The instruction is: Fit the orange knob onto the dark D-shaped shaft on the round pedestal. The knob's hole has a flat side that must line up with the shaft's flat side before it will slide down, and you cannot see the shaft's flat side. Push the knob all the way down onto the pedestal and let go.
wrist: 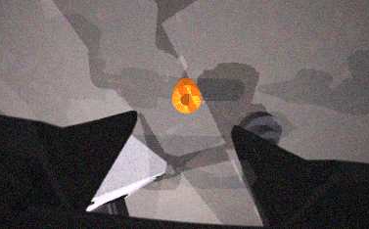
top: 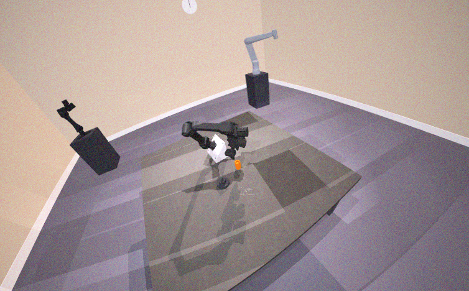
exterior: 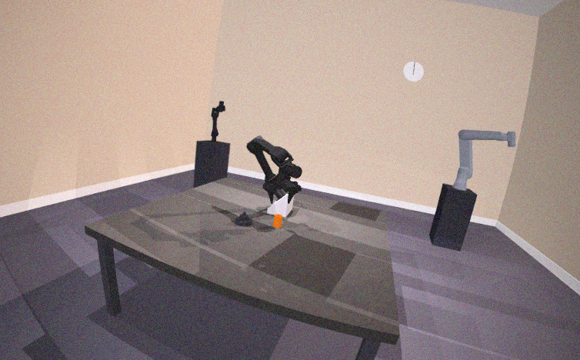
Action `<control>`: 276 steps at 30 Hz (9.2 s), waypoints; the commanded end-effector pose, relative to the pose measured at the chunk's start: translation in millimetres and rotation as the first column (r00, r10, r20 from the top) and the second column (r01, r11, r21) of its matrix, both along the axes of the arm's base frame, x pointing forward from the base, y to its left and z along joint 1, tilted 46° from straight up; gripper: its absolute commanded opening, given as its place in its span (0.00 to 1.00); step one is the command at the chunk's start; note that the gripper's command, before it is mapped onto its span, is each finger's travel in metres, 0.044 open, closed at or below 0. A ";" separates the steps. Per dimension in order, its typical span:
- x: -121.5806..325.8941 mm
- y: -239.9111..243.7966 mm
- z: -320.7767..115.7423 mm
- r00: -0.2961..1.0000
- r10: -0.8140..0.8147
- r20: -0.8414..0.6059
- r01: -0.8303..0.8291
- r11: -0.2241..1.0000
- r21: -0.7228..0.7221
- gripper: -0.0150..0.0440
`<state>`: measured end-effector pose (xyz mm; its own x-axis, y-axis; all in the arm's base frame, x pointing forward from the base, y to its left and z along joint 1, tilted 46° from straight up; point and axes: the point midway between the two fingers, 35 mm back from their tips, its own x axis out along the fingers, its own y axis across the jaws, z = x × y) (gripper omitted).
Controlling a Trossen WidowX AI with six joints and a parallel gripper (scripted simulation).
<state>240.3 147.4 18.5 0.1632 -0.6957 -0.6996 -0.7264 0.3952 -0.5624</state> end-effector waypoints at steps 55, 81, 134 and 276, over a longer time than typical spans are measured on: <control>19.5 -67.5 -68.5 0.824 -0.418 0.383 0.376 0.909 0.183 1.00; 21.1 -81.1 -80.1 0.823 -0.417 0.385 0.376 0.909 0.180 0.55; 36.6 -13.1 36.6 0.830 -0.421 0.365 0.371 0.906 0.201 0.25; 87.0 -137.2 82.6 0.980 -0.138 0.146 0.134 0.990 0.036 0.25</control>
